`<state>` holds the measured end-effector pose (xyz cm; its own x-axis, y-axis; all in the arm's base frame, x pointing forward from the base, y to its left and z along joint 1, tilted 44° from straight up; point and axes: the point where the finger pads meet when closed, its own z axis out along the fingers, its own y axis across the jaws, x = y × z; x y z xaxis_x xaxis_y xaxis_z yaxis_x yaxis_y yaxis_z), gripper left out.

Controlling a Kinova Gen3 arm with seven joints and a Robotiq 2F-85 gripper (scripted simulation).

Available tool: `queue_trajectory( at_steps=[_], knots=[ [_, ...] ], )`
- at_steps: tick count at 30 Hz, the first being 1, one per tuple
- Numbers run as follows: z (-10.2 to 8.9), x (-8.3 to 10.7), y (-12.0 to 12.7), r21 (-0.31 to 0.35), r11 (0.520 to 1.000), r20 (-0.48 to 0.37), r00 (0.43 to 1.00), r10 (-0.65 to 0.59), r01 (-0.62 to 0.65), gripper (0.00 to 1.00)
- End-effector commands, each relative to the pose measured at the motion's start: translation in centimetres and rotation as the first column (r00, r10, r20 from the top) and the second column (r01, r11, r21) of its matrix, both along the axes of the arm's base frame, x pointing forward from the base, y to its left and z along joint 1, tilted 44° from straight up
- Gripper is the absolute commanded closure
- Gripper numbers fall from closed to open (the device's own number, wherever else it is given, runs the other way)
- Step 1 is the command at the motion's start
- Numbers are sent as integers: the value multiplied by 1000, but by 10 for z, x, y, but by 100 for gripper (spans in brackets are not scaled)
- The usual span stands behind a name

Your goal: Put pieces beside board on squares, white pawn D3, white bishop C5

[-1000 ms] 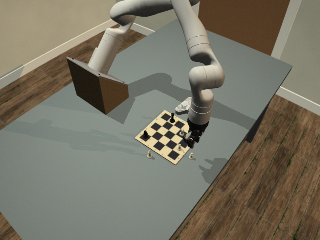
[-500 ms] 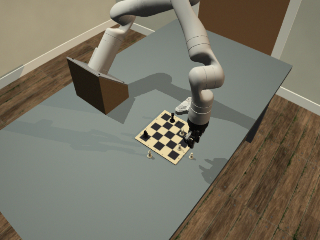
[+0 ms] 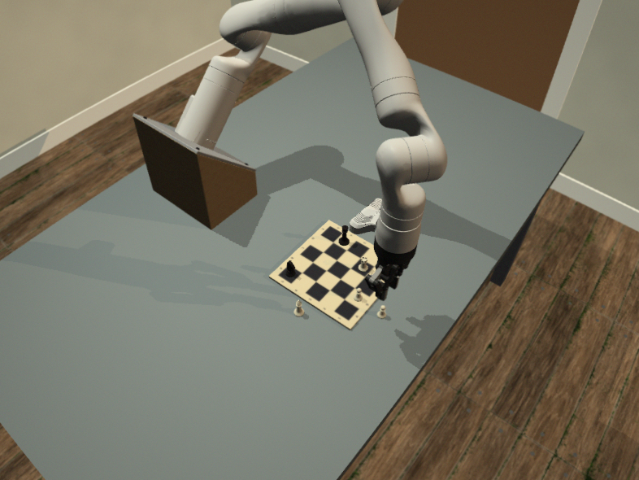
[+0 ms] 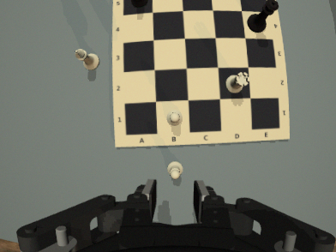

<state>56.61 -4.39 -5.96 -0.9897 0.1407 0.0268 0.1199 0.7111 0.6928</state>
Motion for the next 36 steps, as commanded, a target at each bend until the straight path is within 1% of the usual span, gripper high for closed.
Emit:
queue_trajectory(
  at_steps=[1, 23, 36],
  knots=[
    [-3, 0, 3, 1, 1000, -1, 1000, 1, -1, 66],
    [-25, 3, 24, 1, 1000, -1, 1000, 1, -1, 66],
    [-30, 4, 28, 1, 1000, -1, 1000, 1, -1, 66]
  ],
)
